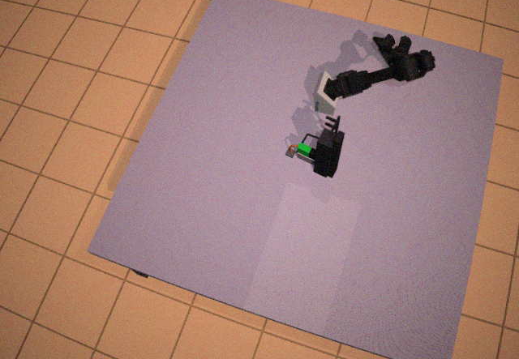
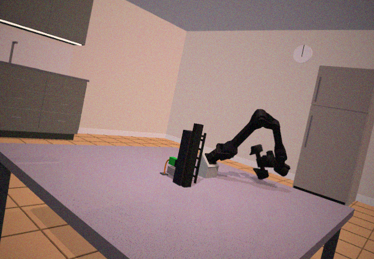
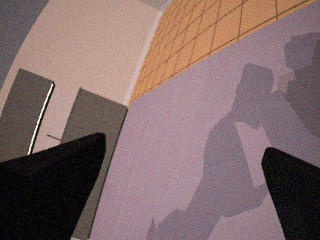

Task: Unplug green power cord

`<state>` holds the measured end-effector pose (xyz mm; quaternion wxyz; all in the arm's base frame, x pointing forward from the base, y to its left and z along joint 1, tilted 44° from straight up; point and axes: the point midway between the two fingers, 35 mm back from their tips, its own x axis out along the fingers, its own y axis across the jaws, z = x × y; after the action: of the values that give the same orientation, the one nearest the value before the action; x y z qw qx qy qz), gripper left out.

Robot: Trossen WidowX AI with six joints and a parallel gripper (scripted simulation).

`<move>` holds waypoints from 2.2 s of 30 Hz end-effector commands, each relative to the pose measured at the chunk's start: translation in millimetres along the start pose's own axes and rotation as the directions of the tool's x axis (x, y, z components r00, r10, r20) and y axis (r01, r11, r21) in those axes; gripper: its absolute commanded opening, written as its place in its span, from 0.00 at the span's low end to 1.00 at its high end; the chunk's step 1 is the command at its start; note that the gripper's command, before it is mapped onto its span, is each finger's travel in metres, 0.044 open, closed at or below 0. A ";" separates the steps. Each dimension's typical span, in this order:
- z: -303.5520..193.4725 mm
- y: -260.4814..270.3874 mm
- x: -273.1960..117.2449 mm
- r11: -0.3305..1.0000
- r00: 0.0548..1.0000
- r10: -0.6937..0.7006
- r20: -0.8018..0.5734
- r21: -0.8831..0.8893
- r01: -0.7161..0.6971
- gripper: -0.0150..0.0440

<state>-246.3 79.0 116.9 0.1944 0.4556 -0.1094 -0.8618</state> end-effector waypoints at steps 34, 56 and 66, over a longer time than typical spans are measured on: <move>-4.1 -121.9 -169.1 0.657 0.695 -0.702 0.155 -0.236 0.716 0.53; -87.6 -124.7 -351.6 0.130 0.119 -0.991 -0.059 -0.250 0.959 0.53; -166.8 -112.9 -399.2 -0.014 -0.005 -0.967 -0.256 0.034 0.999 0.53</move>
<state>34.1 350.9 276.1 -0.4588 0.4884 0.2135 -0.7109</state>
